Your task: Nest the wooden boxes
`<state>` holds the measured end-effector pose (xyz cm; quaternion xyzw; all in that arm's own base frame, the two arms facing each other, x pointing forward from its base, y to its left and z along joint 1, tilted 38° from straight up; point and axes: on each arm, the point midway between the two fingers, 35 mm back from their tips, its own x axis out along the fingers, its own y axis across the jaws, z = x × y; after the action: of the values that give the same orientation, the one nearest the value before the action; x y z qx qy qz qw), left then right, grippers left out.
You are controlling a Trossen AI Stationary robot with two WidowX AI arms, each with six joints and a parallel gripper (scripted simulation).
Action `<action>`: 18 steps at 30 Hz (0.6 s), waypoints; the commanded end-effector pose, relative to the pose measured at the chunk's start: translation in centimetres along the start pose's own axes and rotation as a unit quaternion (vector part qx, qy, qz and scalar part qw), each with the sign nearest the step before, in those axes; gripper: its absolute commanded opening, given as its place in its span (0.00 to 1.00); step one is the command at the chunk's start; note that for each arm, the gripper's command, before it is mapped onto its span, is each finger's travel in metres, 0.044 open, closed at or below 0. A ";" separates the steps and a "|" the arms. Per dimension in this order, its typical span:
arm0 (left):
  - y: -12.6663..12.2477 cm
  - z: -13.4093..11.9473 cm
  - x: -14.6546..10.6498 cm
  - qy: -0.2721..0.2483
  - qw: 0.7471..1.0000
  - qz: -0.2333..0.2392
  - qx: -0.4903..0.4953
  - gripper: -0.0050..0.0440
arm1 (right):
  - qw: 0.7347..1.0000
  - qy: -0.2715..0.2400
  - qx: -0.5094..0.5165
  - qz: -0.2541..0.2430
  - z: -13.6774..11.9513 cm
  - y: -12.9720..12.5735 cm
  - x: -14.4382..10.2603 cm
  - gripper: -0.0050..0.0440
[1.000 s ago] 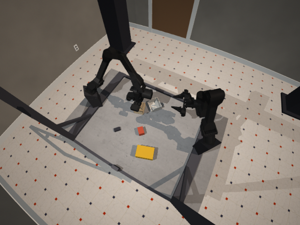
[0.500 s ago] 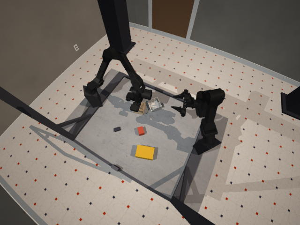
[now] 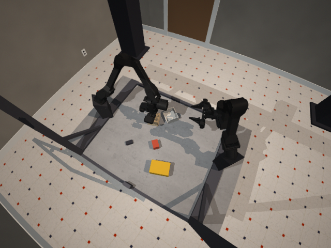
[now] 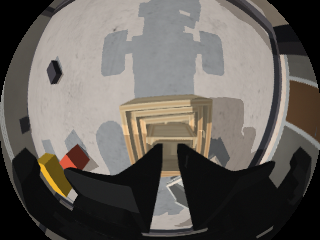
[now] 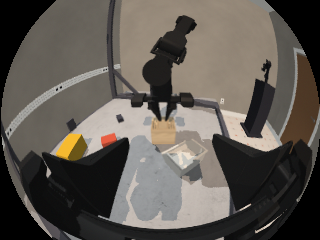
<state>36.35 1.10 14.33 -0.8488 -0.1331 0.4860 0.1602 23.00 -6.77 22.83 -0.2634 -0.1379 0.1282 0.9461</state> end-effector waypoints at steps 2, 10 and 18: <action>-0.1 -0.2 0.3 0.000 1.000 0.001 -0.006 0.38 | 1.000 0.000 0.001 0.000 0.0 0.0 0.0 0.92; -0.1 0.2 1.3 -0.007 1.000 -0.002 -0.009 0.38 | 1.000 0.000 0.001 0.000 0.0 0.0 0.0 0.92; 0.0 0.1 2.1 -0.008 1.000 -0.004 -0.012 0.38 | 1.000 0.000 0.001 0.000 0.0 0.0 0.0 0.92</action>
<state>37.24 1.84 12.91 -0.8461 -0.1429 0.4897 0.1546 23.00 -6.77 22.83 -0.2634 -0.1379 0.1282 0.9461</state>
